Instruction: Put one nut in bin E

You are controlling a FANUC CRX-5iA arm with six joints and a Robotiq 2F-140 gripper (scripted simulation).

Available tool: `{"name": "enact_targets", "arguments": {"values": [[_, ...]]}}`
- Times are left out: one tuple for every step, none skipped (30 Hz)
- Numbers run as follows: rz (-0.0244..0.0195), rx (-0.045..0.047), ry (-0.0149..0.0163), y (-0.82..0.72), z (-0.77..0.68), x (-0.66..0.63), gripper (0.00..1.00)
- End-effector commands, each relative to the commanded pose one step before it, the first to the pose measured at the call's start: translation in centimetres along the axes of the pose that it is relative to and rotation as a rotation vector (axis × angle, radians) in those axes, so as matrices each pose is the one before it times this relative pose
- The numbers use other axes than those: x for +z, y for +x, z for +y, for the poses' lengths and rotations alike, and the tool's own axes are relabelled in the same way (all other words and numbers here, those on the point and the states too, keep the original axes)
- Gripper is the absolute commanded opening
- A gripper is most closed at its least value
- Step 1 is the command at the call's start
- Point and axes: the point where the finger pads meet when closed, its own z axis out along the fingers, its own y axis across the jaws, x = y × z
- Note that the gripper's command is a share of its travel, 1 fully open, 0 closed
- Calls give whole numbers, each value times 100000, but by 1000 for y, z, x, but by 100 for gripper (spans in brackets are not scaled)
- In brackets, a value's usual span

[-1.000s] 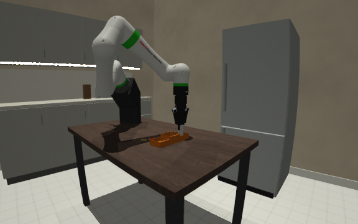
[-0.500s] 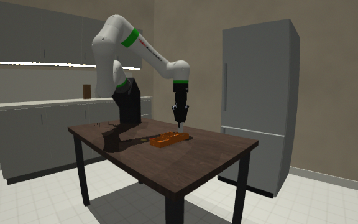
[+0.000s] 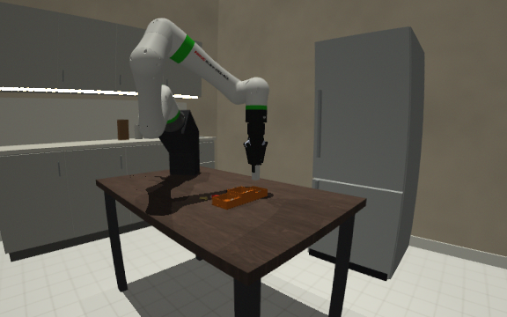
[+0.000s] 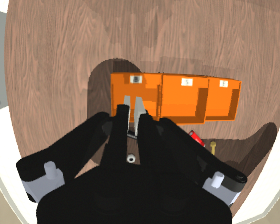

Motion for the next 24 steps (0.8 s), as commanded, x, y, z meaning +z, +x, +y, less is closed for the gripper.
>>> {"name": "enact_targets", "arguments": {"values": [[32, -3, 29, 16, -21, -995, 5], [0, 0, 0, 0, 0, -833, 5], [0, 0, 0, 0, 0, -833, 5], [0, 0, 0, 0, 0, 0, 5], [0, 0, 0, 0, 0, 0, 5], [0, 0, 0, 0, 0, -833, 5], [0, 0, 0, 0, 0, -833, 5], [0, 0, 0, 0, 0, -833, 5], [0, 0, 0, 0, 0, -833, 5], [0, 0, 0, 0, 0, -833, 5], [0, 0, 0, 0, 0, -833, 5], [0, 0, 0, 0, 0, -833, 5], [0, 0, 0, 0, 0, -833, 5], [0, 0, 0, 0, 0, -833, 5], [0, 0, 0, 0, 0, -833, 5], [0, 0, 0, 0, 0, -238, 5], [0, 0, 0, 0, 0, 0, 5], [0, 0, 0, 0, 0, 0, 5], [0, 0, 0, 0, 0, 0, 5], [0, 0, 0, 0, 0, 0, 5], [0, 0, 0, 0, 0, 0, 5], [0, 0, 0, 0, 0, 0, 5], [0, 0, 0, 0, 0, 0, 5], [0, 0, 0, 0, 0, 0, 5]]}}
